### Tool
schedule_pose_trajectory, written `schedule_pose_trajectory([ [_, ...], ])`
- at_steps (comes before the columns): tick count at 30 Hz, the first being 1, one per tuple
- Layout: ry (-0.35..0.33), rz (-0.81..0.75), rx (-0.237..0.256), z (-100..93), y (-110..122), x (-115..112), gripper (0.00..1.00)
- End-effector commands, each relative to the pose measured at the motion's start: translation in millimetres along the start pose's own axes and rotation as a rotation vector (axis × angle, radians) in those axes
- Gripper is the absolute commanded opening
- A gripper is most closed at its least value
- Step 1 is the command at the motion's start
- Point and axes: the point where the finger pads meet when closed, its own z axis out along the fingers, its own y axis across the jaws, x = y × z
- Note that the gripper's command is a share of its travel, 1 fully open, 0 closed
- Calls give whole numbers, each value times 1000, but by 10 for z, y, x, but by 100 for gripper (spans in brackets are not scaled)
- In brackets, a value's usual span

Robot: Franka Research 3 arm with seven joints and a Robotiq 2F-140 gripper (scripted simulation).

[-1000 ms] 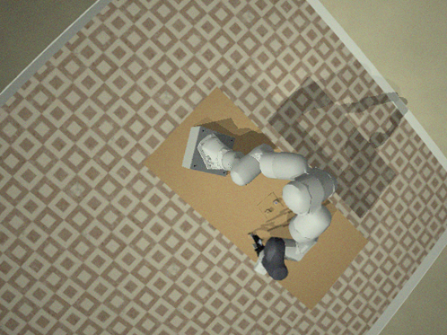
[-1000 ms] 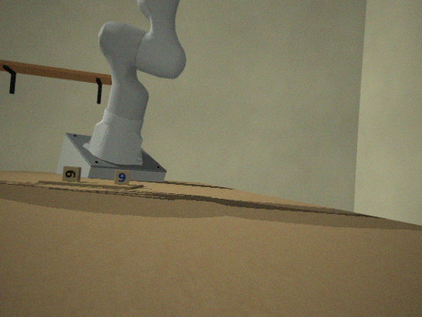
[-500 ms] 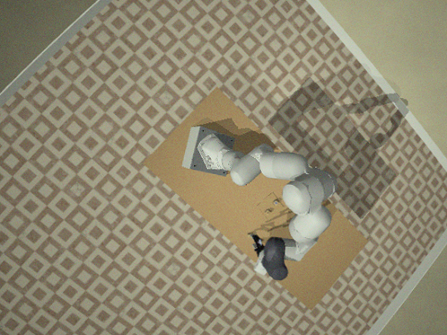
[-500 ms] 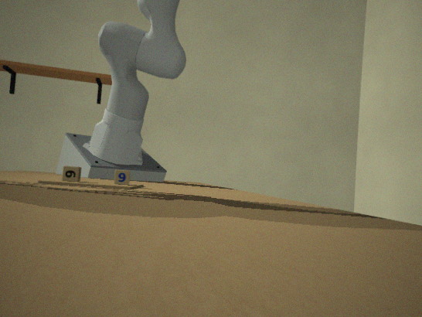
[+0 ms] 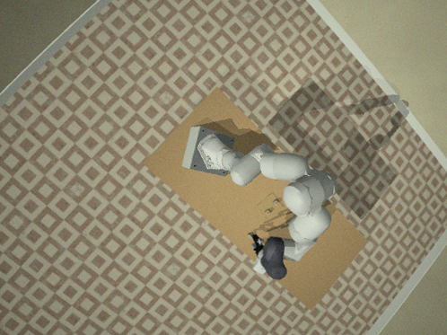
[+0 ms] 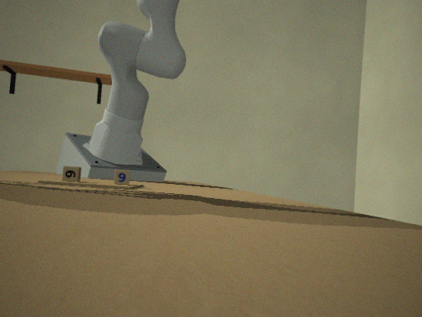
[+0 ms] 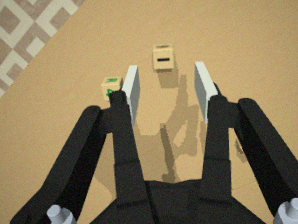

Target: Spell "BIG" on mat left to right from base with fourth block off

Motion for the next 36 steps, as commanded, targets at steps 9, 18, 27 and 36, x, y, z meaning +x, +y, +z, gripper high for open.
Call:
schedule_pose_trajectory([
  [9,-1,-6,4,146,-19,-17,37],
  [18,-1,-6,4,284,-21,-16,37],
  [27,-1,-6,4,370,-23,-16,37],
  [36,-1,-6,4,434,-24,-15,37],
])
